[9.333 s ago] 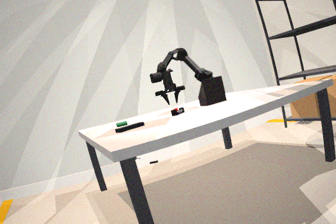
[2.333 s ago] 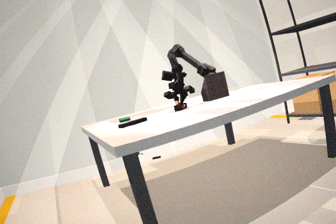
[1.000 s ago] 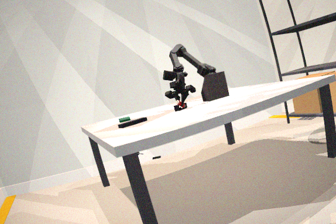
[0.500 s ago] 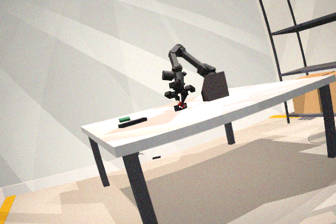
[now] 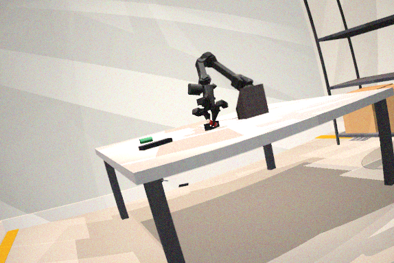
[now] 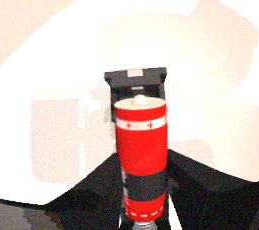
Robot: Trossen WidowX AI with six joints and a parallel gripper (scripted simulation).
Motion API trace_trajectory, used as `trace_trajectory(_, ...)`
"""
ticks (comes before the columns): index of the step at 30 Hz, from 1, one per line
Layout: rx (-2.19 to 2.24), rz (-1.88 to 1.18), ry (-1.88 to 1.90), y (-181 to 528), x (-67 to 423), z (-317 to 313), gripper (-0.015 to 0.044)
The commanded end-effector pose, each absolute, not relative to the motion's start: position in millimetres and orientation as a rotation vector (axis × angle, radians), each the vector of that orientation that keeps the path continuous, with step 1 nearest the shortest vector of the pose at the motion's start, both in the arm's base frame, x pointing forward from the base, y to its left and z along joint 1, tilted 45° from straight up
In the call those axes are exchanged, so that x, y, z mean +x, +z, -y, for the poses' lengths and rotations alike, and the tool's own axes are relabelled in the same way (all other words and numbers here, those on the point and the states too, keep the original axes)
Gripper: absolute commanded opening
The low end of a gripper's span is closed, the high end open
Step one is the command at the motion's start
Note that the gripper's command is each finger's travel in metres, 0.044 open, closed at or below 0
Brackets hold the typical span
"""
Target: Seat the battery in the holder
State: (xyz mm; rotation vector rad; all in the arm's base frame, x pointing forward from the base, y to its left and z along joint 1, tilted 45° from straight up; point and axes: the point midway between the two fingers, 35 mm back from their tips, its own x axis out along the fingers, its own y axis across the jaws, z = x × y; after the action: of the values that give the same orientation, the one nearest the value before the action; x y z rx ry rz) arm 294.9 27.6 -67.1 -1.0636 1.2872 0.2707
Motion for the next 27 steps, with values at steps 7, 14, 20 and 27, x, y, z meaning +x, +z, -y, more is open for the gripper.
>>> trace_trajectory(7,-1.067,-1.374,0.241,-73.9,290.5,-24.2,0.008)
trace_trajectory(14,-1.069,-1.412,0.22,-75.1,291.6,-24.2,0.008)
trace_trajectory(20,-1.071,-1.444,0.202,-76.0,292.5,-24.1,0.008)
trace_trajectory(27,-1.074,-1.481,0.182,-76.7,293.5,-24.0,0.008)
